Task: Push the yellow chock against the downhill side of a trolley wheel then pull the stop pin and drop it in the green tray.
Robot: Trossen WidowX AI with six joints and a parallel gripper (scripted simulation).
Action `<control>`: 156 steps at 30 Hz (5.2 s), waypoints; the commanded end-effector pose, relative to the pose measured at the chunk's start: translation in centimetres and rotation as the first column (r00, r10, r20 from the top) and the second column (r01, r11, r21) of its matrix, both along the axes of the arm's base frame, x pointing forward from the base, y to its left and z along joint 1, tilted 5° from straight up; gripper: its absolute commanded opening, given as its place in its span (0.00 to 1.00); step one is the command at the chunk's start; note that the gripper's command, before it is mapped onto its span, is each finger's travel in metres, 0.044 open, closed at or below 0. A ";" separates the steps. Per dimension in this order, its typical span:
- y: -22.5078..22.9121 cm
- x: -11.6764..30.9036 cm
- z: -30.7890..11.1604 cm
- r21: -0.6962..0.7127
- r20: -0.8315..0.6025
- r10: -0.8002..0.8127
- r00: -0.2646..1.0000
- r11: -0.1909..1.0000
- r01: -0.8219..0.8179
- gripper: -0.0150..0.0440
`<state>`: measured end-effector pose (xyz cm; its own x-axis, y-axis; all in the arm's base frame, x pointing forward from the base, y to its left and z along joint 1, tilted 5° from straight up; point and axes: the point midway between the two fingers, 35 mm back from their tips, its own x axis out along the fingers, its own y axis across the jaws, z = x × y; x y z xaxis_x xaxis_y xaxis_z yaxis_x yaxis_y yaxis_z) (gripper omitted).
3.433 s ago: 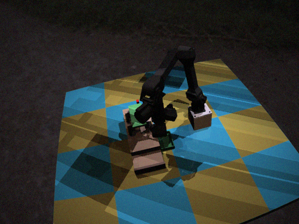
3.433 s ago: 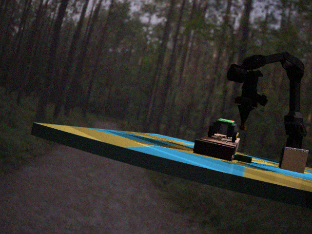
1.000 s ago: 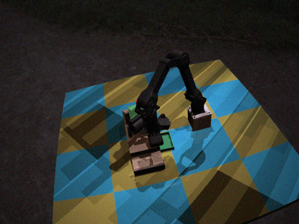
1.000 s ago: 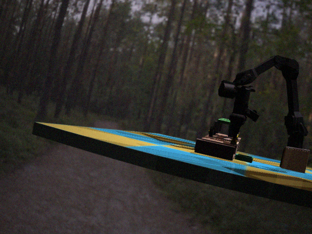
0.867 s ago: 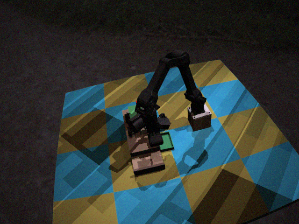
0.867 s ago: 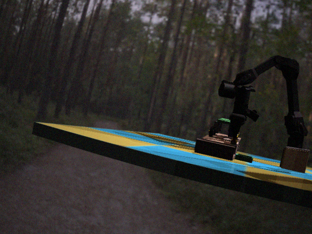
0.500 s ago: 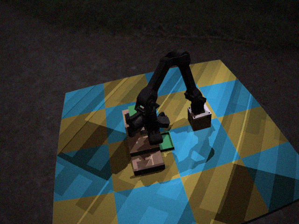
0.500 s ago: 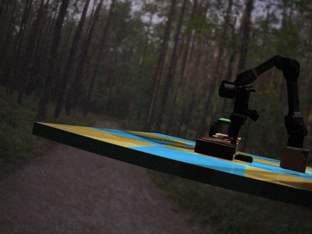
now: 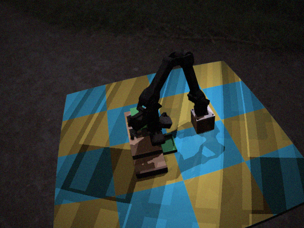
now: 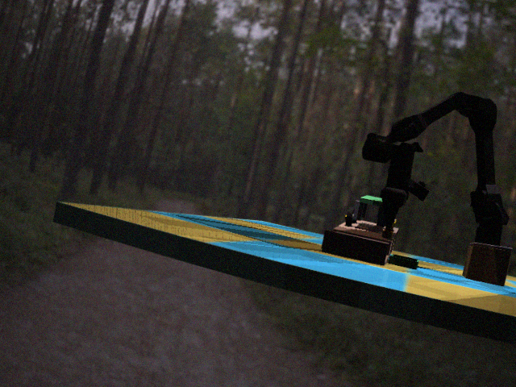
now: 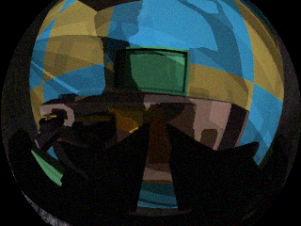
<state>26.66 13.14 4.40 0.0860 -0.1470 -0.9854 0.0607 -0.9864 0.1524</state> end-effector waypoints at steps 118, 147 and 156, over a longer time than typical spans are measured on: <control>-19.7 4.9 7.8 0.247 0.270 -0.963 -0.012 0.057 0.967 0.58; -20.5 5.1 5.8 0.249 0.272 -0.962 -0.017 0.054 0.967 0.30; -20.5 5.0 6.1 0.248 0.271 -0.962 -0.014 0.056 0.967 0.25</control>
